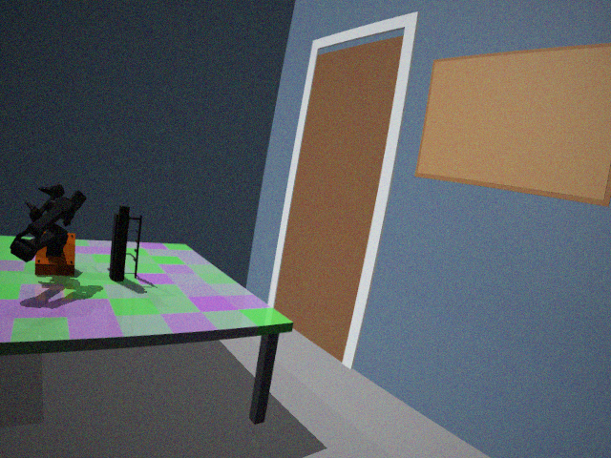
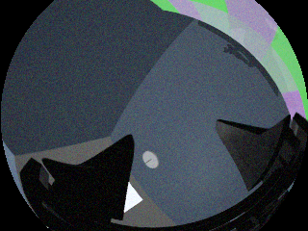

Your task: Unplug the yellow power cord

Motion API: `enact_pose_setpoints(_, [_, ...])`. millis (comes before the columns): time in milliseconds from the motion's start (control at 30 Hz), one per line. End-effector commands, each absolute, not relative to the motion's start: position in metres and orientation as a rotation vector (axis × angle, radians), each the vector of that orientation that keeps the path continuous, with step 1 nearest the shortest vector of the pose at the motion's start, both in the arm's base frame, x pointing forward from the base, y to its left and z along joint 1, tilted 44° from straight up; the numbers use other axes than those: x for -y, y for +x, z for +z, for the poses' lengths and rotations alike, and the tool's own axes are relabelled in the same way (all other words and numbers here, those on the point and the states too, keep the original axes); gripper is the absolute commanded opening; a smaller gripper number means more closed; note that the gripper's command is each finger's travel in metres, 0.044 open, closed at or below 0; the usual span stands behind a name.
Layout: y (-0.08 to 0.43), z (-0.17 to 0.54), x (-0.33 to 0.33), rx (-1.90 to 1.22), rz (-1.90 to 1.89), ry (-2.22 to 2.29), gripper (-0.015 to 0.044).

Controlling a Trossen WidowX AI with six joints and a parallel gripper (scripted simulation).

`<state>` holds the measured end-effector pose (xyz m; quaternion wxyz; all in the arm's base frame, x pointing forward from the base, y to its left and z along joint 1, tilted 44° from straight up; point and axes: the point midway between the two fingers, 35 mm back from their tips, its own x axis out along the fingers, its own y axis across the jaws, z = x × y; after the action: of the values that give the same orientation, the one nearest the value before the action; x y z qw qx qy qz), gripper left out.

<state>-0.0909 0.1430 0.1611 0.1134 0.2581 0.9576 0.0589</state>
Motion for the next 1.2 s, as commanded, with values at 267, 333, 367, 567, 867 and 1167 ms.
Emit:
enact_pose_setpoints(267, [-0.026,0.125,-0.178,-2.261,0.435,0.481,0.0164])
enact_pose_setpoints(333, [-0.004,0.114,-0.182,-2.144,0.478,0.342,0.016])
enact_pose_setpoints(367, [0.007,0.109,-0.183,-2.09,0.496,0.264,0.016])
enact_pose_setpoints(567, [0.078,0.078,-0.178,-1.84,0.585,-0.279,0.016])
enact_pose_setpoints(867, [0.185,0.039,-0.148,-1.668,0.724,-1.21,0.016])
enact_pose_setpoints(1167, [0.256,0.021,-0.122,-1.659,0.844,-1.874,0.016])
